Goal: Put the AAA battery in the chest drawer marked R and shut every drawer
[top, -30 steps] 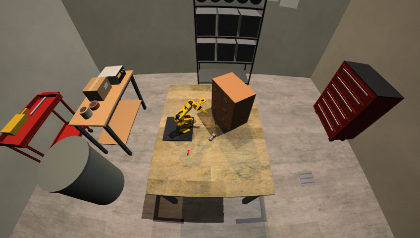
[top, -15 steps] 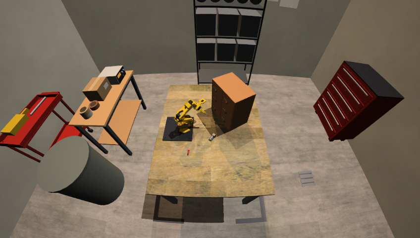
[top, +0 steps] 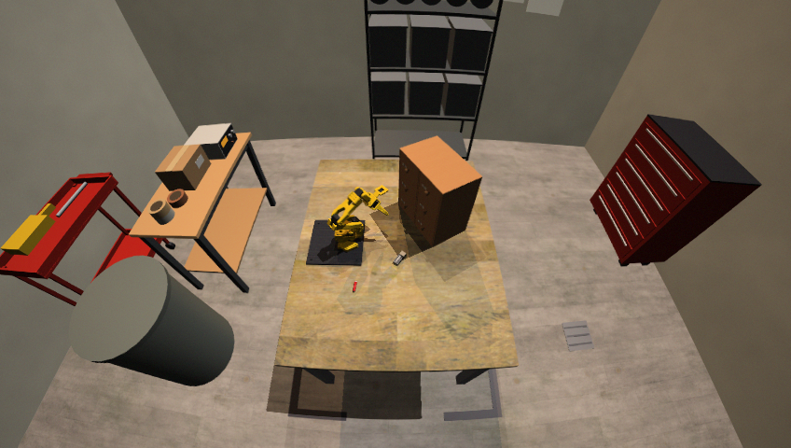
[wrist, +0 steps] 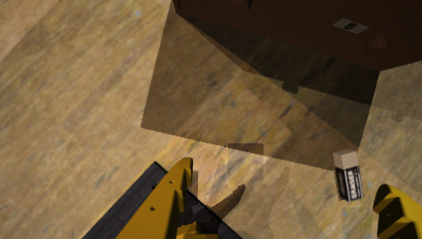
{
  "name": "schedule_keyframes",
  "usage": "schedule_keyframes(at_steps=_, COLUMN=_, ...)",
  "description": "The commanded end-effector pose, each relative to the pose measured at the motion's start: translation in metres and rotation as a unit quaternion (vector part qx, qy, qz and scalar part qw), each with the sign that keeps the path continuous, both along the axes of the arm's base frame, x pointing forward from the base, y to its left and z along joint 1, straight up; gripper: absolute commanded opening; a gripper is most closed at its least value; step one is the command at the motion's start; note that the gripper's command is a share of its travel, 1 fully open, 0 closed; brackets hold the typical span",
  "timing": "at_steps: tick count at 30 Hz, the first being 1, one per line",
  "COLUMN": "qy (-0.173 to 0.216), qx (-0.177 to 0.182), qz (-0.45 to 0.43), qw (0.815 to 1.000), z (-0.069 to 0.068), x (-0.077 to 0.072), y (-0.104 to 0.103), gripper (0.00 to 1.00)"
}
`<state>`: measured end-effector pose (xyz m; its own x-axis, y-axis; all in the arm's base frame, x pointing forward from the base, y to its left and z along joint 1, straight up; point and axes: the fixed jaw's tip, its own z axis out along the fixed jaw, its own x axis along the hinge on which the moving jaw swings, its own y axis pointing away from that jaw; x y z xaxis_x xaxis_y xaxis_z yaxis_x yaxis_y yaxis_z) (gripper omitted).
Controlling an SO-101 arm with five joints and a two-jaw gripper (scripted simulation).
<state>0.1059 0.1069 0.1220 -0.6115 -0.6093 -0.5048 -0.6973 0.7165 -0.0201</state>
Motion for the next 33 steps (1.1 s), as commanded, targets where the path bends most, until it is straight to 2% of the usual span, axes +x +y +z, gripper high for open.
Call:
schedule_keyframes(at_steps=1, qy=0.002, qx=-0.003, qz=0.000, qw=1.000, z=0.0003, x=0.0003, y=-0.0009, gripper=0.50)
schedule_keyframes(at_steps=6, qy=0.002, qx=-0.003, qz=0.000, qw=1.000, z=0.0003, x=0.0003, y=-0.0009, gripper=0.50)
schedule_keyframes(at_steps=13, qy=-0.027, qx=-0.035, qz=0.077, qw=0.996, z=-0.0004, x=-0.0011, y=-0.0012, gripper=0.50)
schedule_keyframes(at_steps=21, qy=-0.060, qx=-0.071, qz=0.164, qw=0.982, z=-0.0011, x=-0.0024, y=-0.0018, gripper=0.50)
schedule_keyframes(at_steps=23, qy=-0.060, qx=-0.071, qz=0.164, qw=0.982, z=-0.0011, x=-0.0024, y=-0.0018, gripper=0.50)
schedule_keyframes(at_steps=33, qy=-0.100, qx=-0.114, qz=0.270, qw=0.951, z=-0.0019, x=-0.0036, y=-0.0027, gripper=0.50)
